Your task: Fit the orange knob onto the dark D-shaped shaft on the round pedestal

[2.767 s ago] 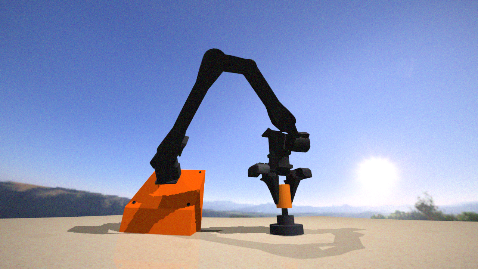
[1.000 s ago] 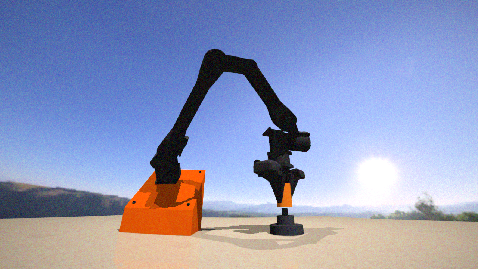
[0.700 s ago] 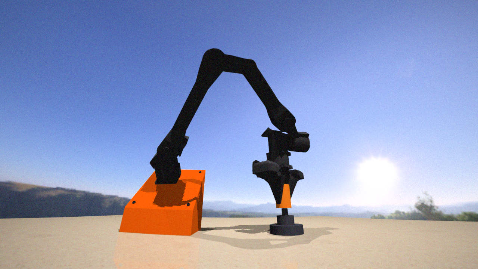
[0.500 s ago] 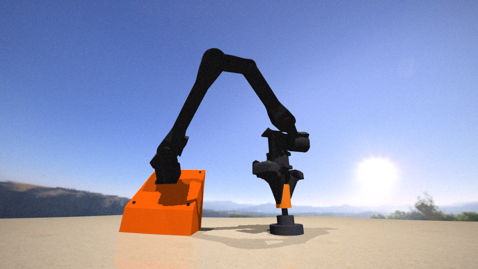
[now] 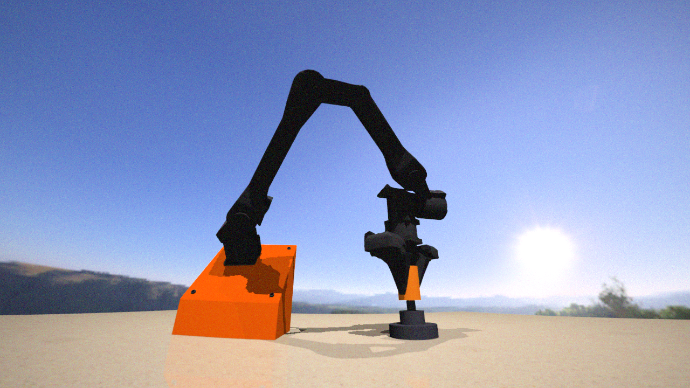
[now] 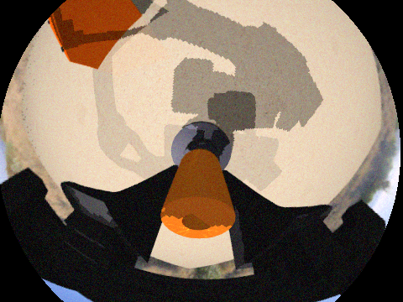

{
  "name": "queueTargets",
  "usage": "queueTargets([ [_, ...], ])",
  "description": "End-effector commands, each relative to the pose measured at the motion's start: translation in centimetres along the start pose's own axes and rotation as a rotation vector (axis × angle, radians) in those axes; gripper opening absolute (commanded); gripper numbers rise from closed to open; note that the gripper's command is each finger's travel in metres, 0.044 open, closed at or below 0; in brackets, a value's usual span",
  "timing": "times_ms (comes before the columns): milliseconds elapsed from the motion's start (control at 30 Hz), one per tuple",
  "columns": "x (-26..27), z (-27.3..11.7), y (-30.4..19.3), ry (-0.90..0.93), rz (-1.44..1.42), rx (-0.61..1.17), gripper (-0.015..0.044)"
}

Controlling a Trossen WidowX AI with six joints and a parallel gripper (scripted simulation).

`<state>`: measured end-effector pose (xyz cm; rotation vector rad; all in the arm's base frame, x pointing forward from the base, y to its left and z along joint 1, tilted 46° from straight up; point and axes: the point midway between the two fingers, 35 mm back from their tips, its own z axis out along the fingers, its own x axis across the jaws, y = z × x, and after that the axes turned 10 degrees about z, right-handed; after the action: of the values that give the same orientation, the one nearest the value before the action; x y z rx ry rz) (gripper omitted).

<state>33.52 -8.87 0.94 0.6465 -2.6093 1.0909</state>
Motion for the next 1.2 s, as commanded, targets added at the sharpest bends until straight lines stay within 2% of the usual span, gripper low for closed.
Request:
queueTargets([
  [0, -0.2, -0.31, -0.08, -0.002, 0.0, 0.002, 0.0],
  [133, -0.25, -0.47, -0.12, -0.002, -0.025, 0.002, 0.0],
  [333, -0.37, -0.6, -0.24, -0.002, -0.209, 0.003, 0.0],
  [1167, -0.36, -0.44, -0.21, -0.002, -0.209, 0.003, 0.0],
])
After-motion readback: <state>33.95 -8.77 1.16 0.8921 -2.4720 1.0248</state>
